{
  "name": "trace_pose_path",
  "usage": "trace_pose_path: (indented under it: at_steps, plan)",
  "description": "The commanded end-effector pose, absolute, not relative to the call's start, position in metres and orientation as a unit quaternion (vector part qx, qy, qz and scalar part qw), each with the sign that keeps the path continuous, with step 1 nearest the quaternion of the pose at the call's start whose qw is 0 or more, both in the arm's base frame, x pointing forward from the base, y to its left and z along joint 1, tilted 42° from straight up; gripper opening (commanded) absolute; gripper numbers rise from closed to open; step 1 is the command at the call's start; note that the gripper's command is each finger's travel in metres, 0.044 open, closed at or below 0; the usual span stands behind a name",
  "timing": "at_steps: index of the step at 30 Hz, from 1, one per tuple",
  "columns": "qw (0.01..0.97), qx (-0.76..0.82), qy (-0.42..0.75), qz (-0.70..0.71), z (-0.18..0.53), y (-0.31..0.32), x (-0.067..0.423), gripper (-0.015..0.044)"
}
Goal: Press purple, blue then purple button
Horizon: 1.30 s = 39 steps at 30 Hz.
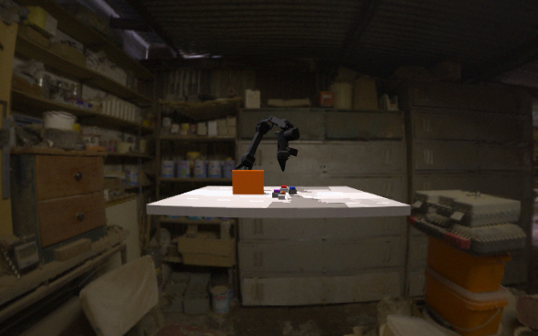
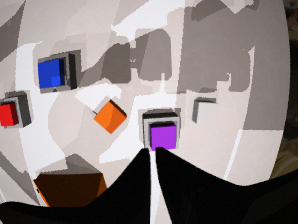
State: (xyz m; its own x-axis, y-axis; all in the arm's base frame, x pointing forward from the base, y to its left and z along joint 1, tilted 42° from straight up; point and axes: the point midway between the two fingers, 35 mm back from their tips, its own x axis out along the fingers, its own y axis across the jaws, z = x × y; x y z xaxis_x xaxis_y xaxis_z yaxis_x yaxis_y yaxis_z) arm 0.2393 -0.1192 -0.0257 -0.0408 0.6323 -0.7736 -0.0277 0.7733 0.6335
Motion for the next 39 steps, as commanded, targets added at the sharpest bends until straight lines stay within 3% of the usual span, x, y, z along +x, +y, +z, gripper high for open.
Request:
trace_pose_path:
  at_steps: [1,7,12,39]
  plan:
    - [0.647,0.229,0.679,0.261,-0.049,-0.138,0.207,0.0020]
    - [0.647,0.229,0.679,0.261,-0.052,-0.136,0.206,0.0020]
    - [0.647,0.229,0.679,0.262,-0.094,-0.099,0.203,0.0020]
    - [0.647,0.229,0.678,0.262,-0.122,-0.075,0.201,0.0020]
